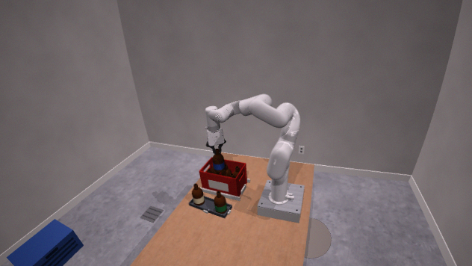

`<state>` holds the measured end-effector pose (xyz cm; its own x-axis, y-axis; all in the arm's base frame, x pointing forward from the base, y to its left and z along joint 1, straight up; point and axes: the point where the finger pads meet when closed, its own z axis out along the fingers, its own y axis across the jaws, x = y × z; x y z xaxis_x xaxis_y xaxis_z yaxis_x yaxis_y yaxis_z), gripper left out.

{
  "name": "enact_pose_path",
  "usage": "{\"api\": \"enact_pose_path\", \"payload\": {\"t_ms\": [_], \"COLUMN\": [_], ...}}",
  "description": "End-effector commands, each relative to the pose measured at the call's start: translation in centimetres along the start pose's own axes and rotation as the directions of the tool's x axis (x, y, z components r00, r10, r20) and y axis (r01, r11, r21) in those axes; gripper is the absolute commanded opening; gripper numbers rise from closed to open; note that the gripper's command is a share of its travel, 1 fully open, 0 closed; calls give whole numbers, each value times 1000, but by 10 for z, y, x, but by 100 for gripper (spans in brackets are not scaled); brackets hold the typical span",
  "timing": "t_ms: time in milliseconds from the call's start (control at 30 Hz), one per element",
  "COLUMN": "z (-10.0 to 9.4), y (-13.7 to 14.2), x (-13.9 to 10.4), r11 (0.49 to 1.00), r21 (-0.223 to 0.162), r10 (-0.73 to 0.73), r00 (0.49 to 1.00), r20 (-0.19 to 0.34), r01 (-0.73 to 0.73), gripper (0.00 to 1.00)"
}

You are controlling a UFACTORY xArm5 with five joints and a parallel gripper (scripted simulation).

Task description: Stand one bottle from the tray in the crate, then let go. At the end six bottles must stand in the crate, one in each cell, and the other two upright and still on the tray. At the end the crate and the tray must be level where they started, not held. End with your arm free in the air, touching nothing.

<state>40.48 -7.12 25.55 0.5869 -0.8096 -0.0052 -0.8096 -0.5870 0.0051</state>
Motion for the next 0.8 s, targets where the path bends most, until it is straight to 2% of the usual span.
{"api": "enact_pose_path", "payload": {"t_ms": [0,767], "z": [-2,-1], "y": [0,0], "x": [1,1], "r11": [1000,1000], "r21": [3,3], "r10": [0,0], "r00": [1000,1000], "r20": [-3,-3], "r01": [0,0], "gripper": [0,0]}}
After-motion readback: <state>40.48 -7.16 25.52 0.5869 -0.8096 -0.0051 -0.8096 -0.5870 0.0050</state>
